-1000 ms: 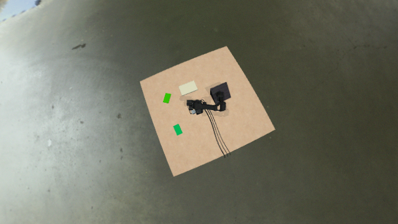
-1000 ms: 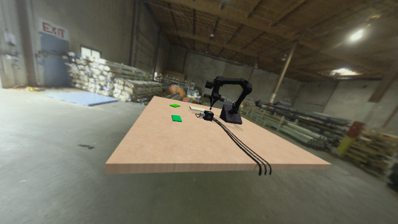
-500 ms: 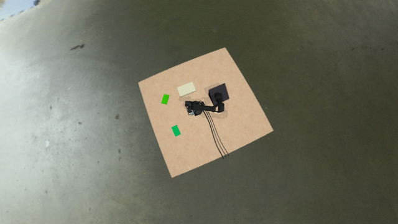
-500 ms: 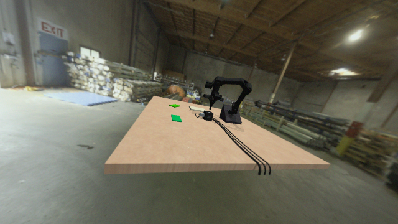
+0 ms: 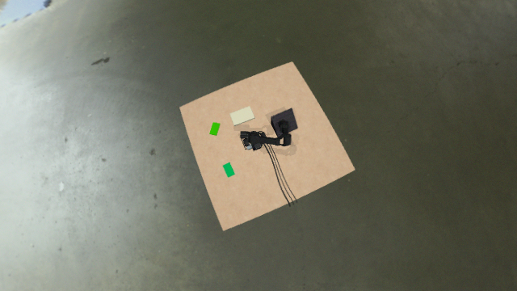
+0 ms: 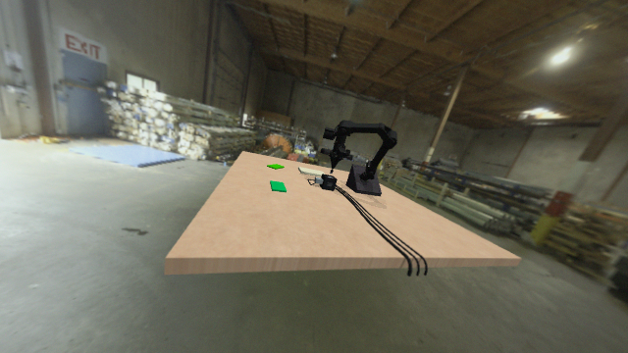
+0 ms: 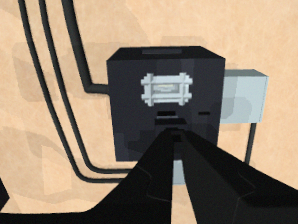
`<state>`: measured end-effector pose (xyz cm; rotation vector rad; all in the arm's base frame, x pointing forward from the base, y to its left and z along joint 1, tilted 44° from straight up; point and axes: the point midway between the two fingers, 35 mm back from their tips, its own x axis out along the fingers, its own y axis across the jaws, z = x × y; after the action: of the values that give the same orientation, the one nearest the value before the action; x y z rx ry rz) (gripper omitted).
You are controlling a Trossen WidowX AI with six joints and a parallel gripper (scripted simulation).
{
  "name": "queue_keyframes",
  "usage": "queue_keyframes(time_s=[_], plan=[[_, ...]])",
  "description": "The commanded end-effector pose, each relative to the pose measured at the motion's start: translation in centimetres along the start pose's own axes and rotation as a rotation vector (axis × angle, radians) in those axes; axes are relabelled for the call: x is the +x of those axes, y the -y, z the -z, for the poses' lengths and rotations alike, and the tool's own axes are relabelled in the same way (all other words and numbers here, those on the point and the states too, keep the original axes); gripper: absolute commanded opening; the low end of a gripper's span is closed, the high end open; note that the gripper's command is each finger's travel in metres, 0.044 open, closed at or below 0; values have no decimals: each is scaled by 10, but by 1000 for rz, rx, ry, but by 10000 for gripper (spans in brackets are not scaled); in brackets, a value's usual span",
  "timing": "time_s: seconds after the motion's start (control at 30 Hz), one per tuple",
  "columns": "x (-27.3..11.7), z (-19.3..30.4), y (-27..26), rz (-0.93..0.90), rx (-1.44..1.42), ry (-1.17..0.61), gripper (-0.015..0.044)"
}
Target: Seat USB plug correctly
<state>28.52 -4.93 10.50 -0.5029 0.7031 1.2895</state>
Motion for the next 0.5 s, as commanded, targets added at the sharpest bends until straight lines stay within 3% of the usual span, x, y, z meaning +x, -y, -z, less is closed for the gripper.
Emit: queue_keyframes(time_s=[0.0, 0.47], plan=[[0, 0, 0, 2, -2, 6, 0], [2, -1, 0, 3, -3, 17, 0]])
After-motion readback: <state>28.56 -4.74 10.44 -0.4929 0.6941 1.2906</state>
